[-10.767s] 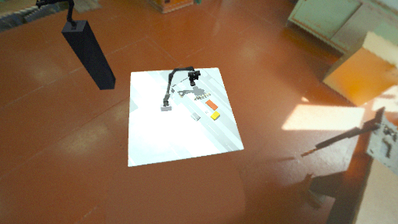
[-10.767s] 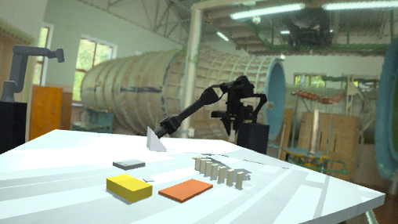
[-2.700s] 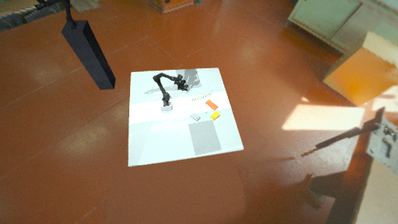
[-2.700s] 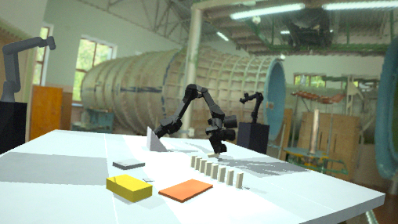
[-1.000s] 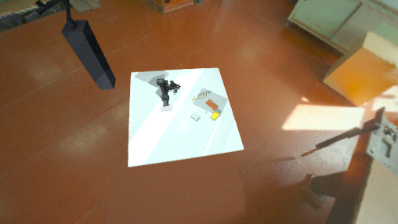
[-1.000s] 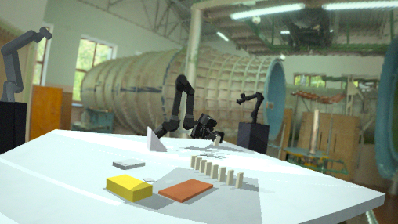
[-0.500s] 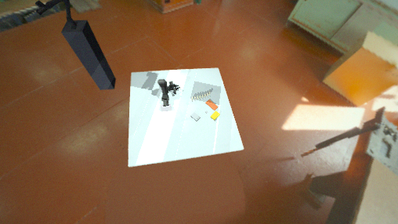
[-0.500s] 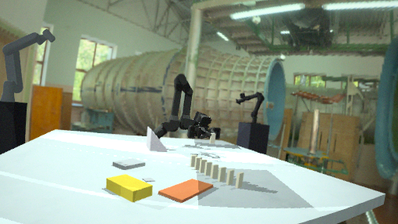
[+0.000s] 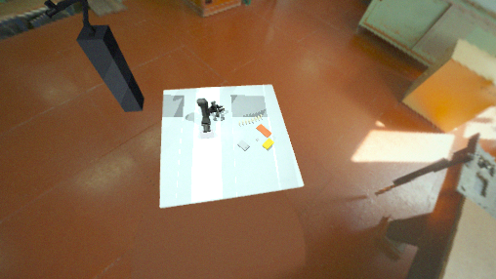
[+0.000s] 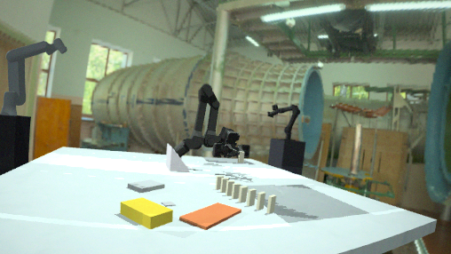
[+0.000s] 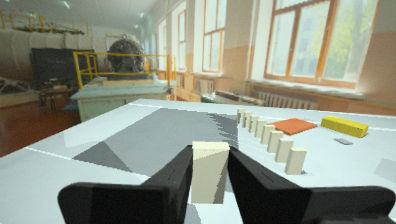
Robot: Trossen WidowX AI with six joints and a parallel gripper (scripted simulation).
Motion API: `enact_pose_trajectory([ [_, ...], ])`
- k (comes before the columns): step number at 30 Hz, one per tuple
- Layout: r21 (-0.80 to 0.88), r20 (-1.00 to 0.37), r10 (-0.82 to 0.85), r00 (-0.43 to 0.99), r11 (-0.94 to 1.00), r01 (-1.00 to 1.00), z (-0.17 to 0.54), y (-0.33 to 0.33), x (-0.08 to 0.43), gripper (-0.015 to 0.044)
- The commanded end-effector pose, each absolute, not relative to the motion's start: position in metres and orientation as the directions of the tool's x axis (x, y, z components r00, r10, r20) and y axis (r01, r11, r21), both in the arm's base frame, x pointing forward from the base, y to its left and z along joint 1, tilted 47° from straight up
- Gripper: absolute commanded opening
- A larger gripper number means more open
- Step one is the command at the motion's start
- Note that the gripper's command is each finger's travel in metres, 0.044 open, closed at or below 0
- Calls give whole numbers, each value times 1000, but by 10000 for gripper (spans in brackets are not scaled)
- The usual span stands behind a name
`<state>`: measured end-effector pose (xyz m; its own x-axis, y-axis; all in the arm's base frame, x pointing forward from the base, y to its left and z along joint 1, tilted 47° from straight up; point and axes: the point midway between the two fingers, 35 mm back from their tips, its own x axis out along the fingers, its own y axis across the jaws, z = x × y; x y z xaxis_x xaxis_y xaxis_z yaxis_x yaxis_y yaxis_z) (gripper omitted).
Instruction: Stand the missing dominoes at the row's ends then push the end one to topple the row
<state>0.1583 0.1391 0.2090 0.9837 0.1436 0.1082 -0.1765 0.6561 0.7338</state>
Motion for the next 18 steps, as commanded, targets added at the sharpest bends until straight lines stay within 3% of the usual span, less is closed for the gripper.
enact_pose_trajectory([
  [1, 734, 102, 144, 984, 657, -171, 206, 144, 159, 107],
  [18, 738, 77, 149, 986, 656, -157, 190, 166, 159, 107],
])
